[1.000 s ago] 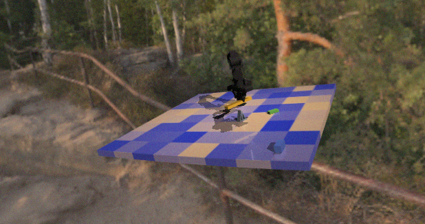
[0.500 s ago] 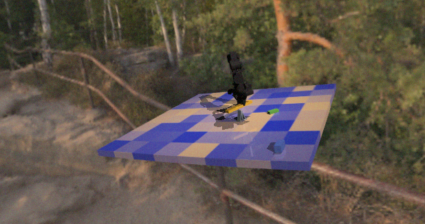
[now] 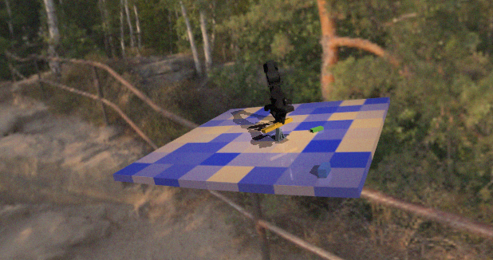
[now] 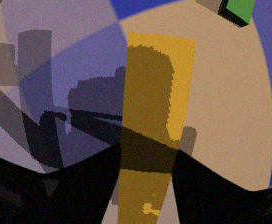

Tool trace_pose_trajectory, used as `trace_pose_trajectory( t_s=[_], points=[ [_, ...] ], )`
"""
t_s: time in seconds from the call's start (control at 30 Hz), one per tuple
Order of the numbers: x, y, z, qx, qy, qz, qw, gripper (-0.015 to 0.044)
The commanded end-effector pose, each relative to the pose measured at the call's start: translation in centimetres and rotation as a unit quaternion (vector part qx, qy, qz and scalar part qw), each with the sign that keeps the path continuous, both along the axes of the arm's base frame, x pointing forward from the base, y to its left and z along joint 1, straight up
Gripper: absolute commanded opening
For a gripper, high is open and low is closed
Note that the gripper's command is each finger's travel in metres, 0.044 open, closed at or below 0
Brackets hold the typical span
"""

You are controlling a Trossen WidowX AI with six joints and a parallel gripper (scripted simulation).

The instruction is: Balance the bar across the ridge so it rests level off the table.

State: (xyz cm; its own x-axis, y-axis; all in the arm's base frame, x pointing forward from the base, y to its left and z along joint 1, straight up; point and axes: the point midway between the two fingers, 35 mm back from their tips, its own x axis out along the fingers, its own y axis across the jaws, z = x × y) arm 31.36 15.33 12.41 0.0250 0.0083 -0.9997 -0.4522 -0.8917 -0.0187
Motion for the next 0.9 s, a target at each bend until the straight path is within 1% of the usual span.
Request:
trace_pose_trajectory(
  t_s=[0.0, 0.87],
  points=[
    [0.03, 0.05, 0.01, 0.002, -0.001, 0.002, 1.000, 0.0000],
    [0.04, 0.04, -0.21, 0.002, -0.001, 0.002, 1.000, 0.0000]
  ],
)
